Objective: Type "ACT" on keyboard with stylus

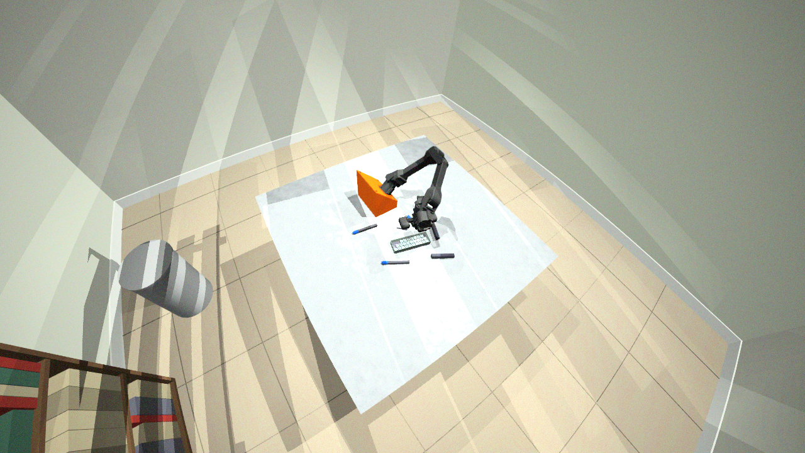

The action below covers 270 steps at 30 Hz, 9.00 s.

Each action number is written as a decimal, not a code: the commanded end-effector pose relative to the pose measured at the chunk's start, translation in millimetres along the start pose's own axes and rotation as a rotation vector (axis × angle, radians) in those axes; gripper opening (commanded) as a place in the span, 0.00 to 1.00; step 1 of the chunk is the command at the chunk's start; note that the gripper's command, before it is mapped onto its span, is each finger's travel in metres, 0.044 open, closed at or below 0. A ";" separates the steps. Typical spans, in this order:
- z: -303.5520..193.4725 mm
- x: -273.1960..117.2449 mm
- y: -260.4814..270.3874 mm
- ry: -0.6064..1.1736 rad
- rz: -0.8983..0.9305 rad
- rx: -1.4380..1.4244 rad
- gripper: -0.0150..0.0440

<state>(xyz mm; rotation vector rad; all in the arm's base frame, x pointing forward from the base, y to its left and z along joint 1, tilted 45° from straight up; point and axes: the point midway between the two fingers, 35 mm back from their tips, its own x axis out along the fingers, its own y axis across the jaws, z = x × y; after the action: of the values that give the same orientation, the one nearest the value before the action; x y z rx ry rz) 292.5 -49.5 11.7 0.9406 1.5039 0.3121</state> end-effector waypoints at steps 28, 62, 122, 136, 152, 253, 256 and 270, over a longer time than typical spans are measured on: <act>2.5 -24.5 1.8 -0.022 0.000 -0.009 0.25; -98.5 19.9 31.2 0.498 -0.115 -0.409 0.51; -97.1 60.2 31.1 0.498 -0.113 -0.410 0.51; -97.0 69.1 31.1 0.499 -0.112 -0.410 0.51; -96.8 70.2 31.1 0.499 -0.117 -0.418 0.25; 6.6 -23.2 -12.9 -1.058 -0.012 -0.011 0.25; 8.2 -15.6 -12.7 -1.058 -0.011 -0.011 0.25; 9.8 -2.0 -12.1 -1.059 -0.009 -0.010 0.25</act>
<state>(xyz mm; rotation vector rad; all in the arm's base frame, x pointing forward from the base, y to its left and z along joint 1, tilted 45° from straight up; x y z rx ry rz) 297.8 -61.8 5.8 0.8646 0.5238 -0.1756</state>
